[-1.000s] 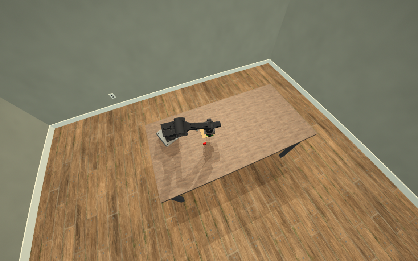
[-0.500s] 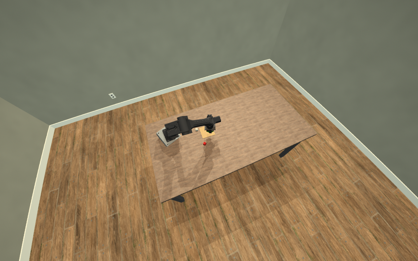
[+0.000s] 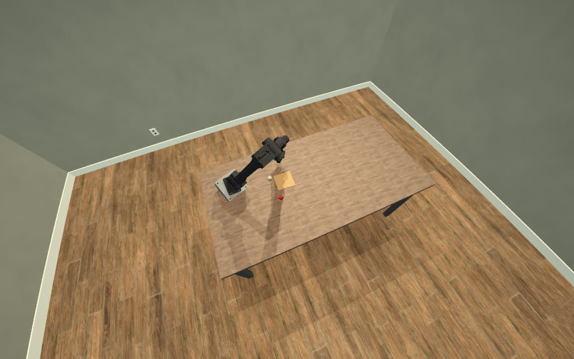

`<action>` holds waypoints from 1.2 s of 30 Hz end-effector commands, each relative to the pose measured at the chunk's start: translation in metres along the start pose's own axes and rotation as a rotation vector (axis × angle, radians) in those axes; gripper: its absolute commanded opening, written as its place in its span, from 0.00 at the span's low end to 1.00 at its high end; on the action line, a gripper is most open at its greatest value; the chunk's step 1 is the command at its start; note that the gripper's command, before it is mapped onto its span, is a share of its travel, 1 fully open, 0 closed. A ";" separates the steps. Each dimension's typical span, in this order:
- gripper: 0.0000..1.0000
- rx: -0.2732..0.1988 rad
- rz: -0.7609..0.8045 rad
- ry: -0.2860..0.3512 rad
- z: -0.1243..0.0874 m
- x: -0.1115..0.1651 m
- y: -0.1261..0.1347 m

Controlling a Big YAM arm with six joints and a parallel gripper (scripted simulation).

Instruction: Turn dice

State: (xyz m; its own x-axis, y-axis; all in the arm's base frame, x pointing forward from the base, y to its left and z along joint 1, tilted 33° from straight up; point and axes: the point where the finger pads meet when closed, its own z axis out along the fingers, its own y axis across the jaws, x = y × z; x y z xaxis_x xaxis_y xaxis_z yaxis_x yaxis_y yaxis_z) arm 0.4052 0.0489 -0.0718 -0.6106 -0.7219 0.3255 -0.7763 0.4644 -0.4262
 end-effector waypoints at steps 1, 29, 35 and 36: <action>0.20 0.015 0.145 -0.014 -0.003 -0.032 0.011; 0.20 0.072 0.134 -0.902 0.007 -0.013 0.016; 0.20 0.085 0.129 -1.059 0.006 -0.012 0.017; 0.20 0.086 0.128 -1.065 0.006 -0.012 0.017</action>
State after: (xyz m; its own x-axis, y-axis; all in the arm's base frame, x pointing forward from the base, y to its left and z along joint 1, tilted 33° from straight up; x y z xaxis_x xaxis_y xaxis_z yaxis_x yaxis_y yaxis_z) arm 0.4000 0.0674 -0.0874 -0.2380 -0.7512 -0.6157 -0.6833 0.5800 -0.4436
